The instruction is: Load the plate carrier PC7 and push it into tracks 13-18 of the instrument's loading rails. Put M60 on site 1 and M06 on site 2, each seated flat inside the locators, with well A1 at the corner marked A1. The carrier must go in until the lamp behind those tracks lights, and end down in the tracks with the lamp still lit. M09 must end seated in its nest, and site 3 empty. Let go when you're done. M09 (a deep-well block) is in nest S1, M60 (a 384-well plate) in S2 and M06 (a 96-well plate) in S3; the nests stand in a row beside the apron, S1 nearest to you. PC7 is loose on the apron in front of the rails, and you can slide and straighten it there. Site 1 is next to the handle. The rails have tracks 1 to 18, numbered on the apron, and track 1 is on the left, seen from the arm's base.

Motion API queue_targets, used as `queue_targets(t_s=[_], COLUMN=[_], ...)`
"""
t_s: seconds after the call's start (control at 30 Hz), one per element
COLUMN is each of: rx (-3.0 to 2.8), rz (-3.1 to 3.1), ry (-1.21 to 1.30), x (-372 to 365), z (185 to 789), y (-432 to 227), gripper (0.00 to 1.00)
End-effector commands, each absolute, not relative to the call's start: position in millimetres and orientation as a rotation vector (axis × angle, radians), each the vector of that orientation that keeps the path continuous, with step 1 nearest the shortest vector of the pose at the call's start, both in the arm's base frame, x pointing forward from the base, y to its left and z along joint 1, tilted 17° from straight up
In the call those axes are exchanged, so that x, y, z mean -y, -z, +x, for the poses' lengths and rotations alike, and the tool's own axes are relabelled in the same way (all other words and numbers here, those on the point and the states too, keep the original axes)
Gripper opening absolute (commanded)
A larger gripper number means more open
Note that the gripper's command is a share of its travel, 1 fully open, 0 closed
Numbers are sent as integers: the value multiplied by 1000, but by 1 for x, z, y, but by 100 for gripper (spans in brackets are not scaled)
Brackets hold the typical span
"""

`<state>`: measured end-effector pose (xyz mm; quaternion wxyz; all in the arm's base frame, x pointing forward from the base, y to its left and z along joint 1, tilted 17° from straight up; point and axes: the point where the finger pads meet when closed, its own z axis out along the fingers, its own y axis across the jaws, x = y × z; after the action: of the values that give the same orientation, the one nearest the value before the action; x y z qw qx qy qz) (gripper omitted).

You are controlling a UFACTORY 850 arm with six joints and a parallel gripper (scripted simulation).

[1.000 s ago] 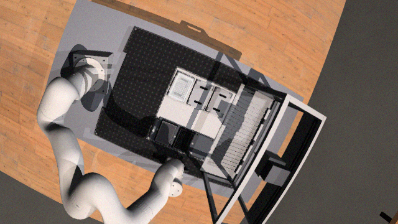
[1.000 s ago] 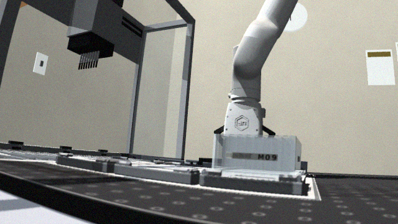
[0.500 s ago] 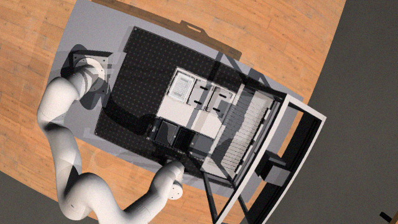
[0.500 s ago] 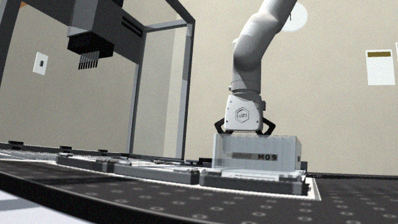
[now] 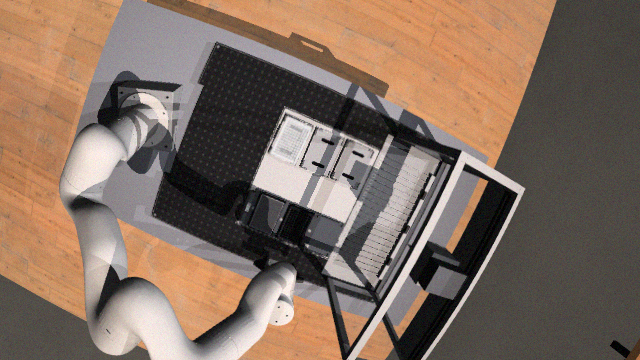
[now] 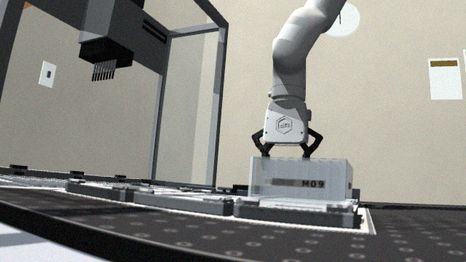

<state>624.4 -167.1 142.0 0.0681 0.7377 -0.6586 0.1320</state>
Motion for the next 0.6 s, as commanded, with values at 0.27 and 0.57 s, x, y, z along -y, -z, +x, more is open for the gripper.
queue_targets(t_s=[0.27,0.57], rx=[1985,1985], rz=[2223,2223], ry=[-402,-402], x=[161,158], z=[623,622], y=[-163,-175], gripper=[100,100])
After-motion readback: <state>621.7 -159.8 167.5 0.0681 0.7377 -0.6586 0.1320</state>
